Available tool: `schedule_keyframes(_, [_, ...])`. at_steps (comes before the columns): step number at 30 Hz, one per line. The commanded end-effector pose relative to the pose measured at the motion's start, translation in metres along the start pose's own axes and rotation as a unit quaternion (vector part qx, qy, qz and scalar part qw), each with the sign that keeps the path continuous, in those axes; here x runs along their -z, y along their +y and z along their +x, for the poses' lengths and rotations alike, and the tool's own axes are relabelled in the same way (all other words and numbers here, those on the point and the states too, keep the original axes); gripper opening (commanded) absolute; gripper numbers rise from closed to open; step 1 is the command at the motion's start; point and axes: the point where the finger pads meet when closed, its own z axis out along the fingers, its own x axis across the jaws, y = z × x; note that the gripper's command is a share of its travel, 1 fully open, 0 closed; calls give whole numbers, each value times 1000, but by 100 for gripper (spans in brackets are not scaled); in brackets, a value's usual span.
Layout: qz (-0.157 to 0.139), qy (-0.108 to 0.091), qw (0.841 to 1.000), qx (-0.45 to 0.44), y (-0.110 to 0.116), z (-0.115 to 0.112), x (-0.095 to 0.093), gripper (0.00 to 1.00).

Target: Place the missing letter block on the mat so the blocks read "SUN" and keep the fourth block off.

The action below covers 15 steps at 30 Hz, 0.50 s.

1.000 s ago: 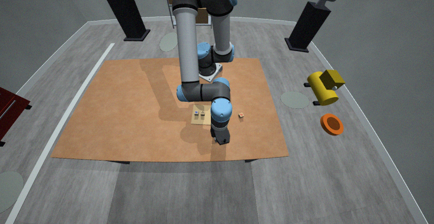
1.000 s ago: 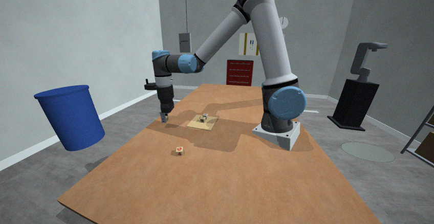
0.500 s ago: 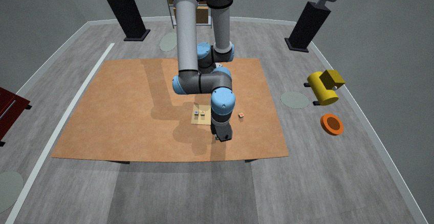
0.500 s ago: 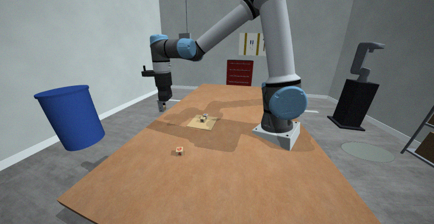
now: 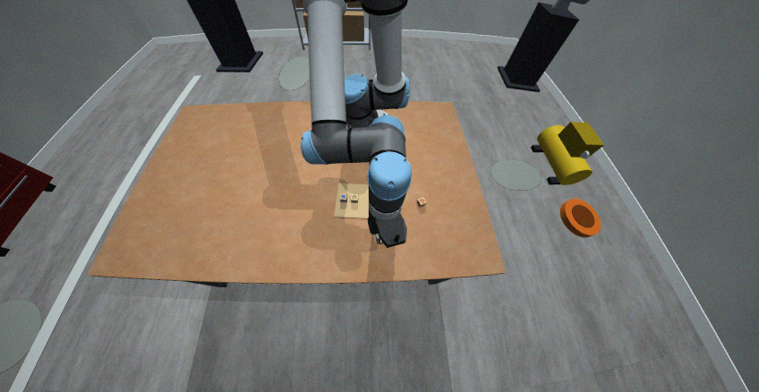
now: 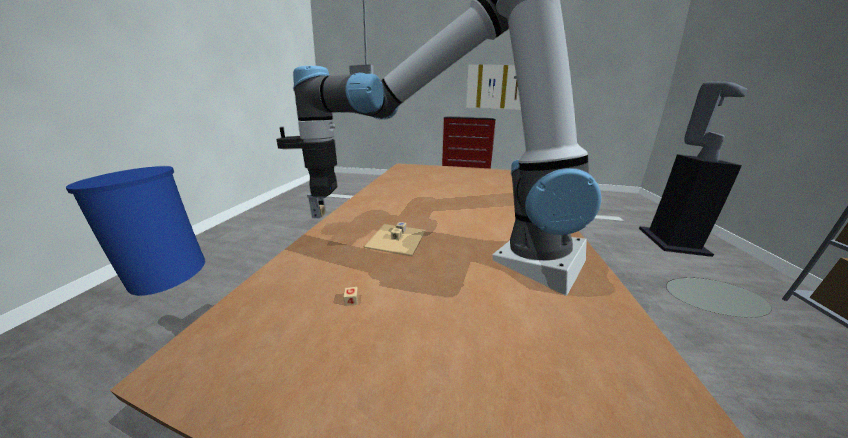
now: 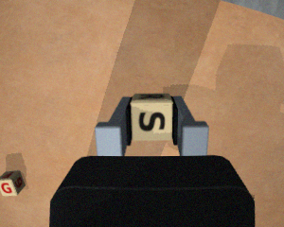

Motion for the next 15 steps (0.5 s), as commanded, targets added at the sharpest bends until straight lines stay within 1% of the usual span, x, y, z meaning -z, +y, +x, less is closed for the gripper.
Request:
schedule_keyframes(1, [-1,-1,1000,28,10,3,1,49])
schedule_keyframes(4, [-1,-1,998,55,17,5,2,49])
schedule_keyframes(6, [-1,-1,998,55,17,5,2,49])
schedule_keyframes(15, [-2,-1,988,152,44,9,6,49])
